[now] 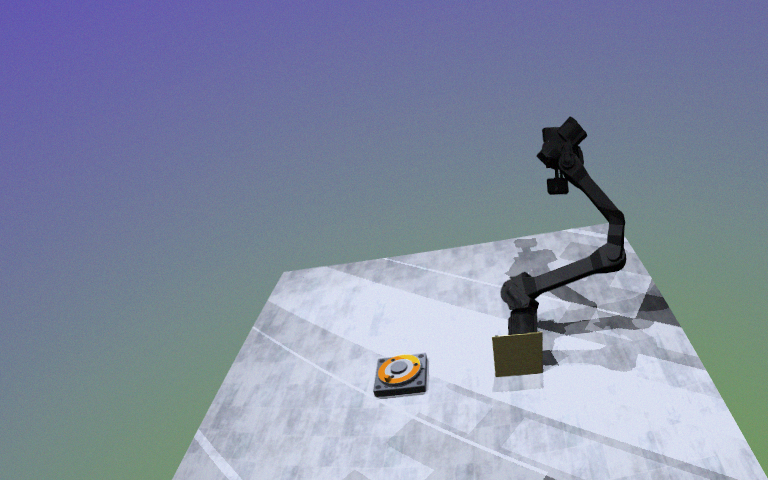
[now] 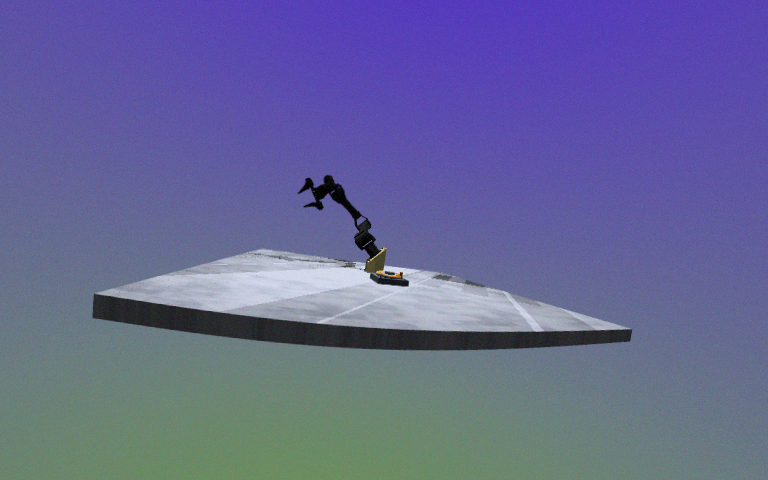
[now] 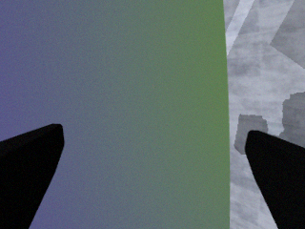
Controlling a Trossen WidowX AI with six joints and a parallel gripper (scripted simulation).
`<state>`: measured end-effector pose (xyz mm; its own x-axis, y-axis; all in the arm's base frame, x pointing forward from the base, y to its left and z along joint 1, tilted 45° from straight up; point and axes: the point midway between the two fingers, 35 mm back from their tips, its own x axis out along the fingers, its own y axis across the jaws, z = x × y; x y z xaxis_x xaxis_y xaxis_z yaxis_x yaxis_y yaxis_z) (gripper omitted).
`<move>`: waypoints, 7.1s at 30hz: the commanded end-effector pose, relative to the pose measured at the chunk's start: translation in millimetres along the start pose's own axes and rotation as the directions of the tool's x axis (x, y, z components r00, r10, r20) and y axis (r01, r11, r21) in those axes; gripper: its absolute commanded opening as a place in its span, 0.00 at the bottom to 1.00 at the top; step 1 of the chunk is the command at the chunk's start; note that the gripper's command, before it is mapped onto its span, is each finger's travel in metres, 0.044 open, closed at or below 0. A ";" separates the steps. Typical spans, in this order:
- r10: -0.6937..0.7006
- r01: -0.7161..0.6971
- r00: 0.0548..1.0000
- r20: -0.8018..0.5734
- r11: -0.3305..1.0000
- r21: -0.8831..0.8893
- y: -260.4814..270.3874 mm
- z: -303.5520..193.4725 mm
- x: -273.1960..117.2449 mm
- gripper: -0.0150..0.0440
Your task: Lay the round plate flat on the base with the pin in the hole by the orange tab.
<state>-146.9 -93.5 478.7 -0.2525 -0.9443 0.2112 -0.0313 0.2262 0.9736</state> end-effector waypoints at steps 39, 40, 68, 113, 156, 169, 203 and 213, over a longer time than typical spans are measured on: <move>-0.610 -0.722 0.534 -0.586 0.031 -0.691 -208.1 -473.1 -150.1 0.25; -0.634 -0.743 0.522 -0.571 -0.009 -0.669 -220.7 -477.0 -159.5 0.25; -0.847 -0.828 0.531 -0.007 -0.521 0.210 -473.6 -413.7 -335.7 0.25; -0.847 -0.827 0.532 -0.007 -0.522 0.211 -520.8 -381.1 -317.3 0.25; -0.846 -0.826 0.533 -0.004 -0.522 0.213 -507.4 -340.6 -301.1 0.25; -0.846 -0.826 0.534 -0.004 -0.522 0.213 -498.5 -333.7 -290.2 0.25; -0.846 -0.826 0.533 -0.003 -0.521 0.214 -468.1 -331.6 -289.5 0.25; -0.845 -0.824 0.535 -0.010 -0.524 0.218 -458.9 -331.7 -295.0 0.25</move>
<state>263.6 3.1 -0.7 -0.0969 -0.6974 -0.7101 0.0178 0.7122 -0.7018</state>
